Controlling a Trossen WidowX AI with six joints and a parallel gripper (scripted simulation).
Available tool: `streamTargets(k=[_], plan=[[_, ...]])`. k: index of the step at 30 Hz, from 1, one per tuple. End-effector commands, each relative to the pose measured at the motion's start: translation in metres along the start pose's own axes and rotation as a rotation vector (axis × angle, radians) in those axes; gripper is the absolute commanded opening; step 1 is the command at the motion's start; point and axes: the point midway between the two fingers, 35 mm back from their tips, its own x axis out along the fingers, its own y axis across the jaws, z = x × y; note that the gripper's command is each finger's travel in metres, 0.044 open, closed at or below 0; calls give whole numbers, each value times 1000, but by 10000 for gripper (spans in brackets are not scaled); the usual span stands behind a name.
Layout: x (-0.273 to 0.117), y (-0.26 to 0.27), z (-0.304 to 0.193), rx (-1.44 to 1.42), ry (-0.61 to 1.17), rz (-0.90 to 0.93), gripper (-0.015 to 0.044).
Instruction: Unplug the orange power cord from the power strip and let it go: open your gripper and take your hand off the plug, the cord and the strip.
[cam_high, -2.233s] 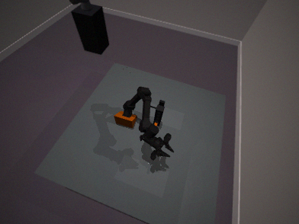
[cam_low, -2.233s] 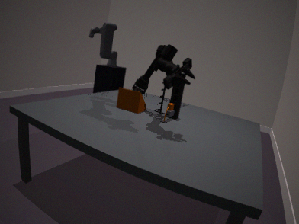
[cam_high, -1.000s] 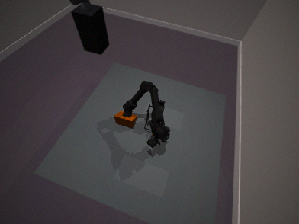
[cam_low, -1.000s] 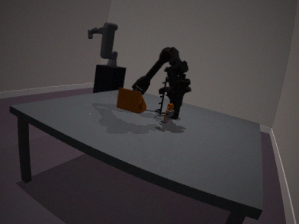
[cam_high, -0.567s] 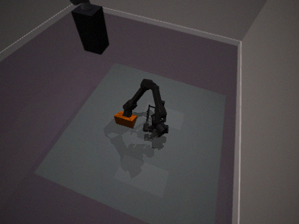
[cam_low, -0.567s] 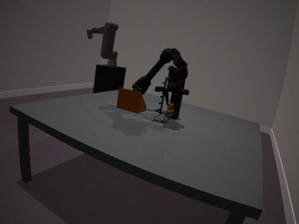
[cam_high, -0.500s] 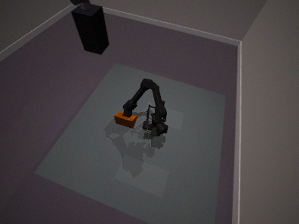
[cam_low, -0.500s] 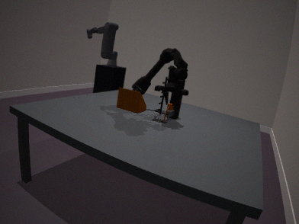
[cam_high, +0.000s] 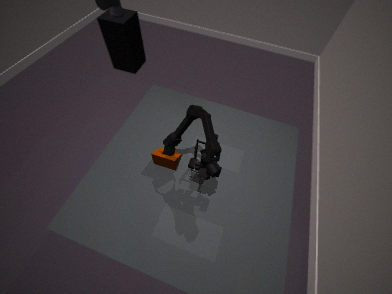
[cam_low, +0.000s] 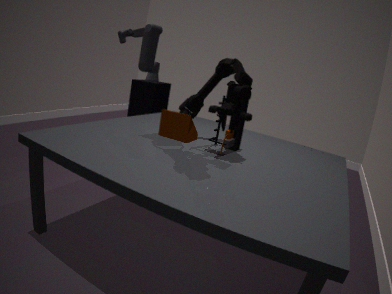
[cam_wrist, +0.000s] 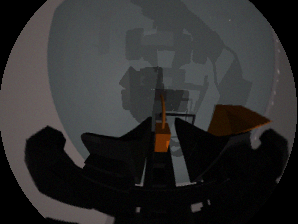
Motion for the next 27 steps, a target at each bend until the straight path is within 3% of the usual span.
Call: streamTargets(k=[1,27], plan=[[1,-2,-5,8,1,-9,160],[1,-3,-39,8,3,-10,160]])
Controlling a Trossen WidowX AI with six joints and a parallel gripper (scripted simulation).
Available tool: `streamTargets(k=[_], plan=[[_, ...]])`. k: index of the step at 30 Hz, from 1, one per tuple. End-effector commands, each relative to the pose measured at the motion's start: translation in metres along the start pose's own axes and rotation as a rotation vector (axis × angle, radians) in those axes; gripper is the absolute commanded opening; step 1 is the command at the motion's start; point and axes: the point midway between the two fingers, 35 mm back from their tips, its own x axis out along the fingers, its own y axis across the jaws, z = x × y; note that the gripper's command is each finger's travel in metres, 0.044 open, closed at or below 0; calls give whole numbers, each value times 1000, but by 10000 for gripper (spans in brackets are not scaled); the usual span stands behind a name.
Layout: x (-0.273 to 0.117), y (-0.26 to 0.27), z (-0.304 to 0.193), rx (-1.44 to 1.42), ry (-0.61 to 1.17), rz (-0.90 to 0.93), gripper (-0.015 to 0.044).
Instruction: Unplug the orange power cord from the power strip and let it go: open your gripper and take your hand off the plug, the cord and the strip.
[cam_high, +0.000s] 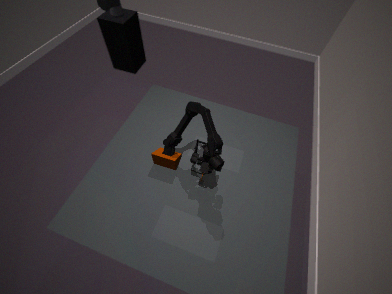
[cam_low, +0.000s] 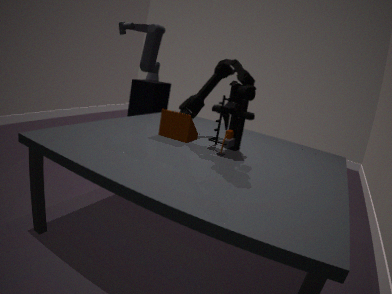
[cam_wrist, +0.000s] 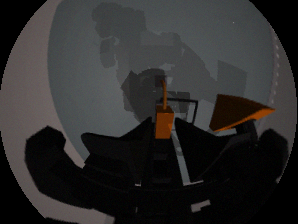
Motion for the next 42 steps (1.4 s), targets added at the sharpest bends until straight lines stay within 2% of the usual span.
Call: streamTargets(k=[1,21,24,33,34,42], plan=[[2,-3,-3,11,11,-4,160],[14,-3,-3,10,12,-4,160],[12,-1,-2,2,3,-3,81],[12,-1,-2,2,3,-3,21],[12,-1,-2,3,3,-3,0],[11,0,8,4,2,-3,0]])
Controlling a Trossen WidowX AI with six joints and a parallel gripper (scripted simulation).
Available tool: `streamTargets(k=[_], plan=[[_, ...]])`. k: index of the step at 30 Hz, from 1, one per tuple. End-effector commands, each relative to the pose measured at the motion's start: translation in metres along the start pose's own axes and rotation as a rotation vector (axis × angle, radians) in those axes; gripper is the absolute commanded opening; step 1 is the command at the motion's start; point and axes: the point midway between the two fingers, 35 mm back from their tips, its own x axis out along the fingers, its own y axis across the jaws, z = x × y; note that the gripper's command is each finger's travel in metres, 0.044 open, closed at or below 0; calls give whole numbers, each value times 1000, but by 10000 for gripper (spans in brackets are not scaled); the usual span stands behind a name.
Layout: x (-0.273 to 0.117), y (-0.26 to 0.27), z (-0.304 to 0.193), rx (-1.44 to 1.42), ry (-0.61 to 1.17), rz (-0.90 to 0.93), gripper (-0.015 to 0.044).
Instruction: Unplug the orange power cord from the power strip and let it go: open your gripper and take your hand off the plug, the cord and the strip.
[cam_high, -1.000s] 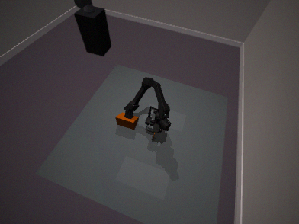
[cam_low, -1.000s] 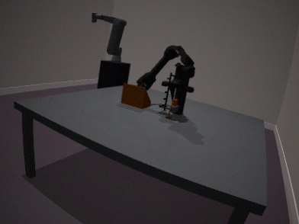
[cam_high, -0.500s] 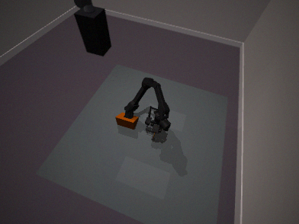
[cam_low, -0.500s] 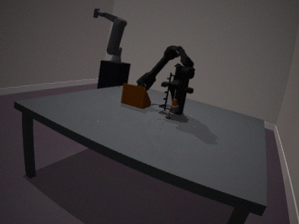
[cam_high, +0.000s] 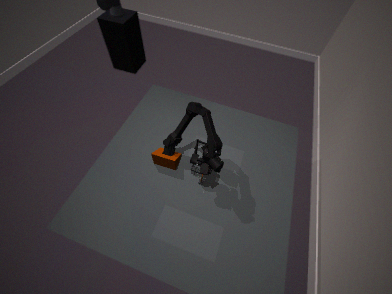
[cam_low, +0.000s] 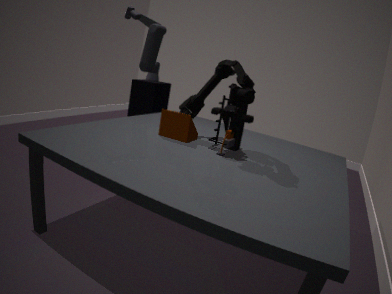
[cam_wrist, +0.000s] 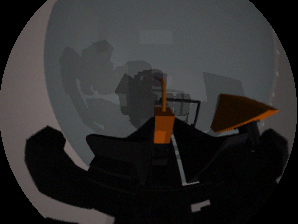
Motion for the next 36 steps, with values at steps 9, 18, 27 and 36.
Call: streamTargets(k=[9,18,27,36], plan=[[-3,3,24,-1,-12,5,0],[-6,3,38,1,-13,5,0],[-8,2,53,2,-12,5,0],[-3,2,47,-15,-2,-10,79]])
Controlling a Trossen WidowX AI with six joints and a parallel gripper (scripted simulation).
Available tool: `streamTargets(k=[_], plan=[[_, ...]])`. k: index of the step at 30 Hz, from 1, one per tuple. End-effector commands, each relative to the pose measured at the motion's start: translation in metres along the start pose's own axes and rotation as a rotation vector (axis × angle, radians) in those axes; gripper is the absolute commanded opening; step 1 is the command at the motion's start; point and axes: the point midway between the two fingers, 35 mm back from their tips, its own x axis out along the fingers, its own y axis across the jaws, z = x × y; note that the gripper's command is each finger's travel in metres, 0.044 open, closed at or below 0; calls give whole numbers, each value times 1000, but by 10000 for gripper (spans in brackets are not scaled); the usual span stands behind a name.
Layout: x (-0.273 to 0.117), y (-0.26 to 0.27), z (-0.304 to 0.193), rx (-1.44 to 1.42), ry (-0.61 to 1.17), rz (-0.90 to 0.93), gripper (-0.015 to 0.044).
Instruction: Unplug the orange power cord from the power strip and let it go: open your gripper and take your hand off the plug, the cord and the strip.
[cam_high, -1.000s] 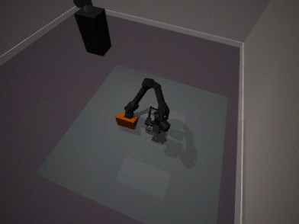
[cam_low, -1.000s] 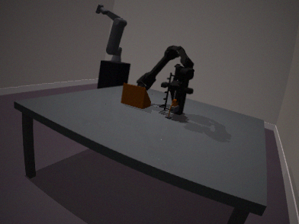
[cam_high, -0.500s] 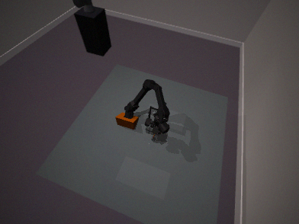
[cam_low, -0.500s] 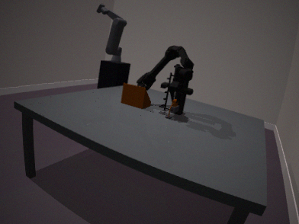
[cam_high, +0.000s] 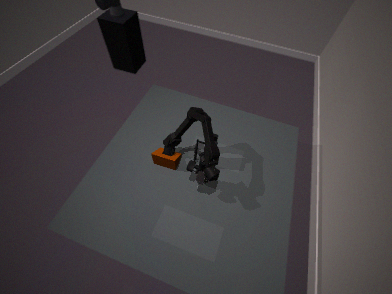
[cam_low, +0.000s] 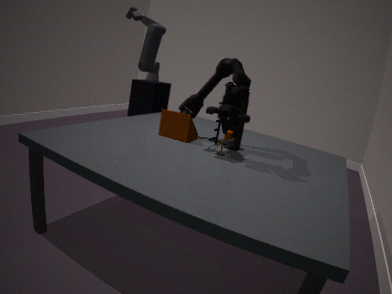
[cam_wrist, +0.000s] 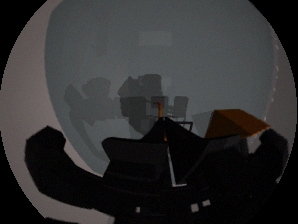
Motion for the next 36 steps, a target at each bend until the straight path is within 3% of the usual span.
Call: streamTargets(k=[1,4,36], plan=[[4,3,-8,-22,4,-13,105],[4,3,-8,-22,4,-13,160],[-4,2,-32,-2,1,1,160]])
